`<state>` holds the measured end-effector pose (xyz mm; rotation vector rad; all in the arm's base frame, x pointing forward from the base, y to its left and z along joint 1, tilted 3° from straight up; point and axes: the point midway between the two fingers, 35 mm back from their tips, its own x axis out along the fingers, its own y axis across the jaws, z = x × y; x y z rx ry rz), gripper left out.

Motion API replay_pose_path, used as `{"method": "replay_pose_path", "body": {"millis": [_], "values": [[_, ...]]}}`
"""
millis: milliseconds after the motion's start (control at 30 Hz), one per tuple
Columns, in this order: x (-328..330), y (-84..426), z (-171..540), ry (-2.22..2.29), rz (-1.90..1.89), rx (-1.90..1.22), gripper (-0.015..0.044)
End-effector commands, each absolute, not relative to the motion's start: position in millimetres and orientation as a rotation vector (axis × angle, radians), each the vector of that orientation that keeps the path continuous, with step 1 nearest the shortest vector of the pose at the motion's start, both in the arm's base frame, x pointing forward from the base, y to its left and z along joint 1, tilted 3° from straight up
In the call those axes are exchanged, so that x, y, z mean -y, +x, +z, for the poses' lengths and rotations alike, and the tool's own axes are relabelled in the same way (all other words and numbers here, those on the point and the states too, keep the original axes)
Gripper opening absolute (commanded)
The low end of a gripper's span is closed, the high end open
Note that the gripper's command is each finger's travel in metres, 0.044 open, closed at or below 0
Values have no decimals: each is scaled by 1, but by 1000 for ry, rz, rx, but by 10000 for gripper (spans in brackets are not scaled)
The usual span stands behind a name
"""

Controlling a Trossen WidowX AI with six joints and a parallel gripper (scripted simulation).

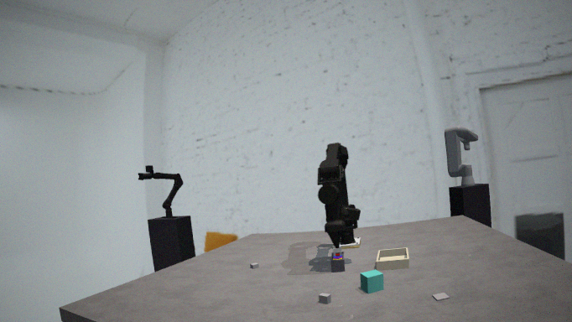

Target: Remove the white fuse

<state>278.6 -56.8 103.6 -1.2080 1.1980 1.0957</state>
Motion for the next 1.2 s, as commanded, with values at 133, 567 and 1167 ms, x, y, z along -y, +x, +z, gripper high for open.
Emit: {"method": "replay_pose_path", "body": {"millis": [133, 567, 1167], "values": [[57, 279, 110, -1215, 1090, -1195, 0], [57, 278, 119, -1216, 1090, -1195, 0], [42, 287, 136, -1214, 1091, -1193, 0]]}}
